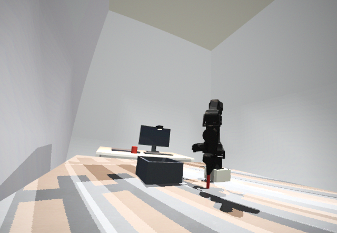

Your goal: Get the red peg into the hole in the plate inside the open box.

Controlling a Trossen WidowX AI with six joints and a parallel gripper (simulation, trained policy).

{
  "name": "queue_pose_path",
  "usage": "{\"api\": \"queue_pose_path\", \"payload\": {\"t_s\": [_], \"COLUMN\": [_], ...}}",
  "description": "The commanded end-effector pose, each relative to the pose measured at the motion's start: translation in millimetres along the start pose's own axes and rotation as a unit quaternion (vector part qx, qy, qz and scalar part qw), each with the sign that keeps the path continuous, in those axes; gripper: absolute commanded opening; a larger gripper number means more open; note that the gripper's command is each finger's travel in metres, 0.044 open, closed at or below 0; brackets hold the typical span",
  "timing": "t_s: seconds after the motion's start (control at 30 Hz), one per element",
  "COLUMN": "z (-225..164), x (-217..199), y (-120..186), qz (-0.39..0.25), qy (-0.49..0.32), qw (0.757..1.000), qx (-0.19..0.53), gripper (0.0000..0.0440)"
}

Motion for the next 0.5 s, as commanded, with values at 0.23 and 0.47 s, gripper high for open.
{"api": "queue_pose_path", "payload": {"t_s": [0.23, 0.47], "z": [0, -3], "x": [11, 10], "y": [-46, -67], "qz": [0.010, -0.003], "qy": [0.021, 0.025], "qw": [0.999, 1.000], "qx": [-0.022, -0.014], "gripper": [0.0431, 0.0266]}}
Point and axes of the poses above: the point midway between the two fingers, 35 mm back from their tips, its own y axis back along the fingers, its own x axis across the jaws, z = x × y, the point moved 4 cm from there along y, back along the fingers, and after that the axes turned 12 degrees about y, right-handed, at the moved point
